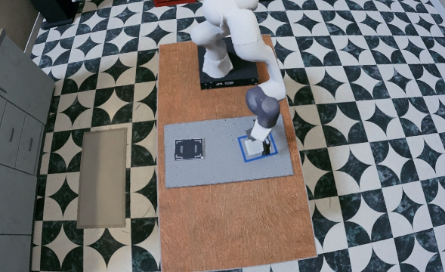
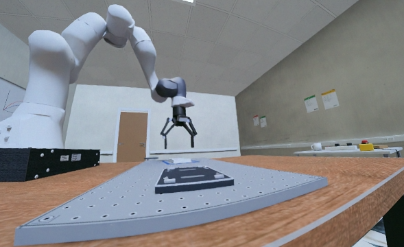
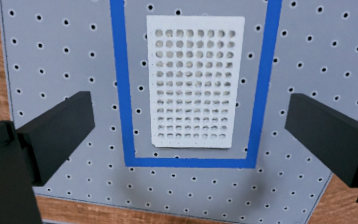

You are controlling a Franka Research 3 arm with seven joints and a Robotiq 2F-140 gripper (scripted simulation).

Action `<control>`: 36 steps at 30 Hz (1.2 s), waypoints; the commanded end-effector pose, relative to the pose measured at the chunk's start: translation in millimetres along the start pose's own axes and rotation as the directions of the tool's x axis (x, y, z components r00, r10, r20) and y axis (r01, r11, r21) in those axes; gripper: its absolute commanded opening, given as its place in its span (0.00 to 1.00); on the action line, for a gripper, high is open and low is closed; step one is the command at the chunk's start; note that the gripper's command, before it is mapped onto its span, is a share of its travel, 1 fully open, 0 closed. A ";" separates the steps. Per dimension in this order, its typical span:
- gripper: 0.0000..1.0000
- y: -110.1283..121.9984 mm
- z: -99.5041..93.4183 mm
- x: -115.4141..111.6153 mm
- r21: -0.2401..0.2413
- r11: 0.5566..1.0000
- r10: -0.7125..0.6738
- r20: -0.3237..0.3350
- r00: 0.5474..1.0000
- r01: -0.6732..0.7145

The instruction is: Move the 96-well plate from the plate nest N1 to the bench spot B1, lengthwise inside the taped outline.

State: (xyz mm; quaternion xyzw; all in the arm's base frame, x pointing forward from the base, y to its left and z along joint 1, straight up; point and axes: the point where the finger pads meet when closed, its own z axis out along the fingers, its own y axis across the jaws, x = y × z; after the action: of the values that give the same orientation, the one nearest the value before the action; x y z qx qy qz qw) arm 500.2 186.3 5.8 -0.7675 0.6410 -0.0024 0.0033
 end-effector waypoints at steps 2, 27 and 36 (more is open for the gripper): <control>1.00 4.7 -10.6 1.1 -0.014 1.000 0.000 -0.005 1.000 0.000; 1.00 4.6 -23.4 1.0 -0.014 1.000 0.000 -0.005 1.000 0.000; 1.00 4.6 -23.4 1.0 -0.014 1.000 0.000 -0.005 1.000 0.000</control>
State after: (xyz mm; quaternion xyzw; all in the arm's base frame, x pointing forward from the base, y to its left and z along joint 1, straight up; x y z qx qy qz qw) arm 496.3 185.1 28.9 -0.7675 0.6410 0.0008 -0.0021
